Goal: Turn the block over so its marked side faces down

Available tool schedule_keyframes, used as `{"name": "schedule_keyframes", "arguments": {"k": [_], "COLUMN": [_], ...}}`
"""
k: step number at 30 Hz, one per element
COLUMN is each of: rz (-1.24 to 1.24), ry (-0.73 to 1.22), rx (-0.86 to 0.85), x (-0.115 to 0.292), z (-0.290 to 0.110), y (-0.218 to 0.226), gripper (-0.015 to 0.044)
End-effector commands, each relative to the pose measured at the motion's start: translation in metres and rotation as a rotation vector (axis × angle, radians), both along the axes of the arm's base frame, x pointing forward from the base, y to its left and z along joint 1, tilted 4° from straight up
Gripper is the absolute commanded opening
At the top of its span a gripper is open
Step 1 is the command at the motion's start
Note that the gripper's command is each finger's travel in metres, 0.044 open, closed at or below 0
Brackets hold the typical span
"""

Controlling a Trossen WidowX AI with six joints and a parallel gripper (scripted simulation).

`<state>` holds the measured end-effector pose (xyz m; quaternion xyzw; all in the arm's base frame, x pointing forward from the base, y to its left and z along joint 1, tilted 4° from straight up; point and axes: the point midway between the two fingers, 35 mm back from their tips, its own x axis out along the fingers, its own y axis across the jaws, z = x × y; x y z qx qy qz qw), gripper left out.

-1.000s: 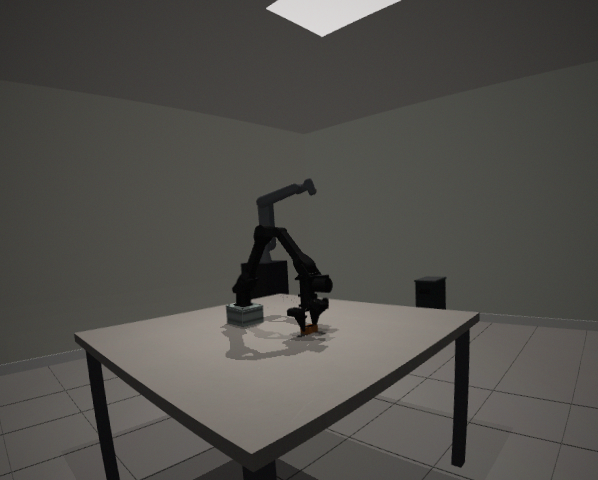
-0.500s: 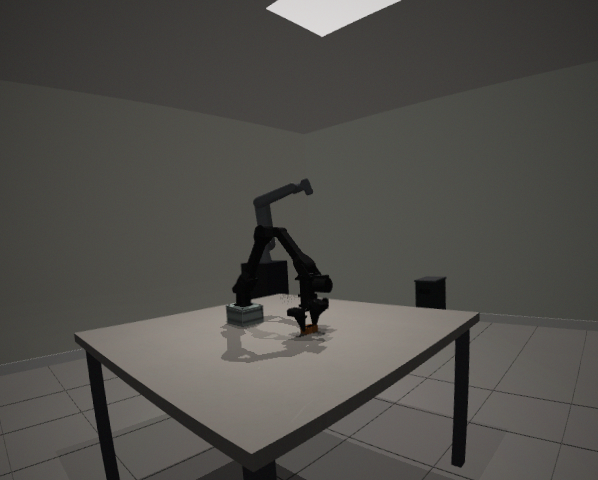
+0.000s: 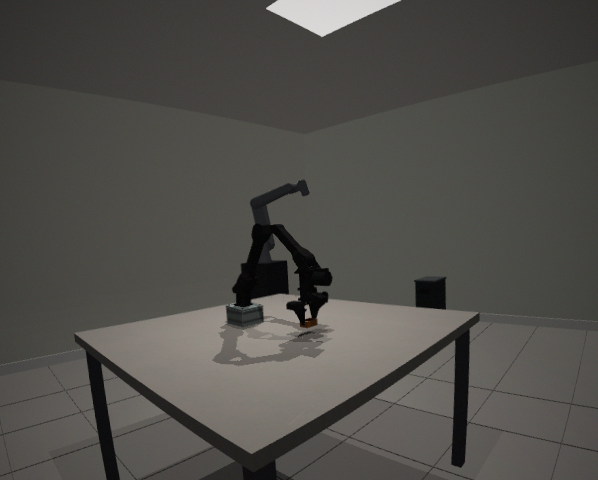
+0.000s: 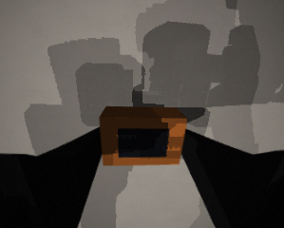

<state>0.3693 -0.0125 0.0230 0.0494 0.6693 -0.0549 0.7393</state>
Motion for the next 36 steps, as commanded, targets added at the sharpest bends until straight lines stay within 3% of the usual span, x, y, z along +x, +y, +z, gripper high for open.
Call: {"name": "schedule_keyframes", "arguments": {"k": [1, 36], "rz": [-0.002, -0.002], "ry": [-0.027, -0.574], "rx": [-0.008, -0.09], "x": [0.001, -0.005], "z": [0.002, -0.005], "y": [0.0, 0.001], "gripper": [0.0, 0.0]}}
